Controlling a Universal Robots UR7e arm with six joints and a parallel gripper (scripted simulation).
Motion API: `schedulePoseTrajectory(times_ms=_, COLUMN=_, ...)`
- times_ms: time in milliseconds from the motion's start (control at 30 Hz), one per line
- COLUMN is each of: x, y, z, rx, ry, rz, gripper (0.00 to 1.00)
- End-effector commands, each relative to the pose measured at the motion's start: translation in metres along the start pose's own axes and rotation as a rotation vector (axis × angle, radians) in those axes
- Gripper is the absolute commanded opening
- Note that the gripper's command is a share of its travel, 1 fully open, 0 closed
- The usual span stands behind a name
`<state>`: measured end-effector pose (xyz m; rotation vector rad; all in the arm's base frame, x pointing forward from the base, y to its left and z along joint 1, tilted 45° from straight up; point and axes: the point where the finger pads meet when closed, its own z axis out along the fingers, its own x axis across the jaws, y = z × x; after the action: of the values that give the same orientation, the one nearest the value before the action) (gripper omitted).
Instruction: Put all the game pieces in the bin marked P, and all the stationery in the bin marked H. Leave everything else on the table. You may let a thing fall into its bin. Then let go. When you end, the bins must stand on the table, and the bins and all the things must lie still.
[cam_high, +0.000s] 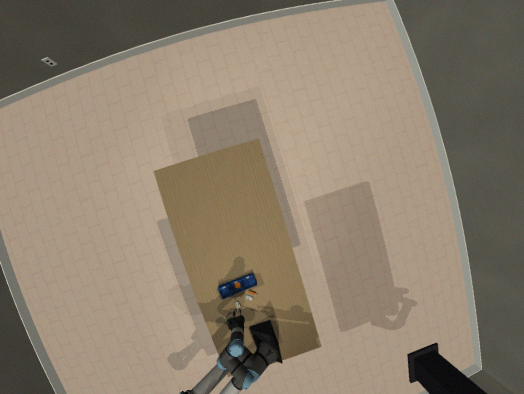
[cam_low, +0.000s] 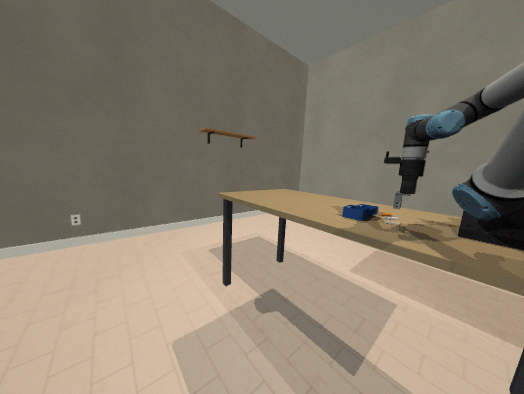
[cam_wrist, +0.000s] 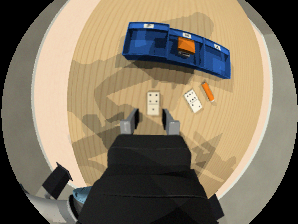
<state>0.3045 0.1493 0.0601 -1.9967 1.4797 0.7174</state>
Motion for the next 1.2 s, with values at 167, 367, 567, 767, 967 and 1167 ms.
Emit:
schedulePoseTrajectory(times_ms=167, x=0.0053, y=-0.0078, z=-0.0004, rx=0.000, ry=0.000, rz=0.000, gripper=0.79)
schedulePoseTrajectory(times_ms=367, x=0.0059, y=-0.0086, z=-0.0004, rx=0.000, ry=0.000, rz=0.000, gripper=0.79)
schedulePoseTrajectory(times_ms=567, x=0.0058, y=-0.0085, z=-0.0004, rx=0.000, ry=0.000, rz=0.000, gripper=0.79)
schedulePoseTrajectory(times_ms=767, x=0.0056, y=-0.0082, z=-0.0003, rx=0.000, ry=0.000, rz=0.000, gripper=0.79)
schedulePoseTrajectory(times_ms=967, x=0.0055, y=-0.0080, z=-0.0003, rx=0.000, ry=0.000, rz=0.000, gripper=0.79)
schedulePoseTrajectory(times_ms=1167, x=0.0054, y=-0.0078, z=-0.0003, rx=0.000, ry=0.000, rz=0.000, gripper=0.79)
